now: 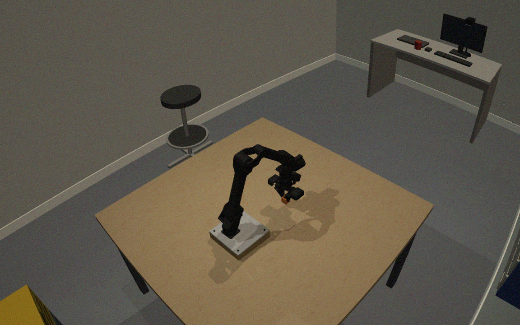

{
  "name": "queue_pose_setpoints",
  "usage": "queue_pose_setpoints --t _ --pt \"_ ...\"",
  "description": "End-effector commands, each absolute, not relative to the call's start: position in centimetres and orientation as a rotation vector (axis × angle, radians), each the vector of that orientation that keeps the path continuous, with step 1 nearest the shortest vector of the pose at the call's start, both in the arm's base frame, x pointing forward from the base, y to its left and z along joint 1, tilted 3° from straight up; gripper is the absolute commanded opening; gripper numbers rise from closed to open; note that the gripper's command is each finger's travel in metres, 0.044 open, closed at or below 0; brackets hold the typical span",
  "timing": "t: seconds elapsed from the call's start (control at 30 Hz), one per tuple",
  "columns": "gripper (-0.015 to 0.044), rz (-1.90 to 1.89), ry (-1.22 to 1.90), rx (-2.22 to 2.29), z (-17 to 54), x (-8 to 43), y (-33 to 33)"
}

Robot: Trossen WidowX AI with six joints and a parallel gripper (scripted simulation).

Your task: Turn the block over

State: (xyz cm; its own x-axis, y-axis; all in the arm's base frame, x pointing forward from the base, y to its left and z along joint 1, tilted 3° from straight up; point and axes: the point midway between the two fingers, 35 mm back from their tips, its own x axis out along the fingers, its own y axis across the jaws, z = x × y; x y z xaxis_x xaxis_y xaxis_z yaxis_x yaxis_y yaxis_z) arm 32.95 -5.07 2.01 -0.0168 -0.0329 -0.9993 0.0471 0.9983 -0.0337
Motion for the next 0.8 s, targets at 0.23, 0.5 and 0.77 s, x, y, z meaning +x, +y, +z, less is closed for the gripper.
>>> queue_pose_setpoints --t 0.23,0.5,0.77 --pt "0.0000 -0.062 1.438 0.014 1.61 33.10 -5.07" --pt "0.0000 -0.062 1.308 0.011 1.30 33.05 -5.09" --pt "0.0000 -0.061 1.178 0.005 1.23 32.80 -5.08"
